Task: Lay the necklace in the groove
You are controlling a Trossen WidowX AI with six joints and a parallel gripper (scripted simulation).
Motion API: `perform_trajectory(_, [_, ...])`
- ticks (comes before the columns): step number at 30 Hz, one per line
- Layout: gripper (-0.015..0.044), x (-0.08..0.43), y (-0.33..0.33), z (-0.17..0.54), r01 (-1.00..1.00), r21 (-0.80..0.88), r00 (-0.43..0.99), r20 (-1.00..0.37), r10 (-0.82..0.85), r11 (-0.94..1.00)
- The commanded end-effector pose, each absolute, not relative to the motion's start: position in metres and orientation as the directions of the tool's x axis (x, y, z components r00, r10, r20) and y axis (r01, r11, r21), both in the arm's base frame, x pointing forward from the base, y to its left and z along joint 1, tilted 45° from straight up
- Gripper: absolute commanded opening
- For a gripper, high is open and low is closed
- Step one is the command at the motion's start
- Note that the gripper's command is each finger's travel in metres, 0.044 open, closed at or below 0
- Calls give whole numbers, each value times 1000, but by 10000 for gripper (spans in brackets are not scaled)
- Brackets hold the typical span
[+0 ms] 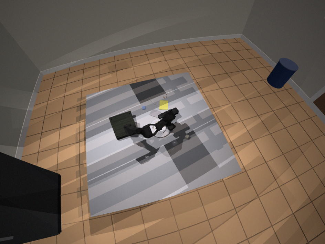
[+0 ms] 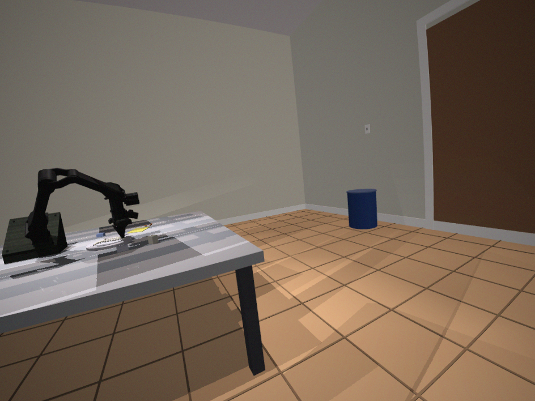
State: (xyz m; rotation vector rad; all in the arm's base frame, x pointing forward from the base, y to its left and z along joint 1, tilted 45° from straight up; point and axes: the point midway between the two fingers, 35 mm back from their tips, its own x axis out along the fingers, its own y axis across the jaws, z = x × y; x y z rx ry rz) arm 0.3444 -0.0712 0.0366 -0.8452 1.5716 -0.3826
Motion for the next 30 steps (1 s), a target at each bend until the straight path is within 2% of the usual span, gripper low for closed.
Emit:
perform_trajectory(1, [0,348,-72,38,-299,-677,17,-708,-706,672])
perform_trajectory(8, [0,348,-78,33,-299,-677,17,-708,-706,672])
perform_trajectory(24, [420,348,-72,38,-299,-677,17,-708,-706,672])
perform_trajectory(25, [440,347,-75,36,-298,-674,14,-711,-703,676])
perform_trajectory(30, [440,347,-73,38,-299,-677,17,-708,-706,672])
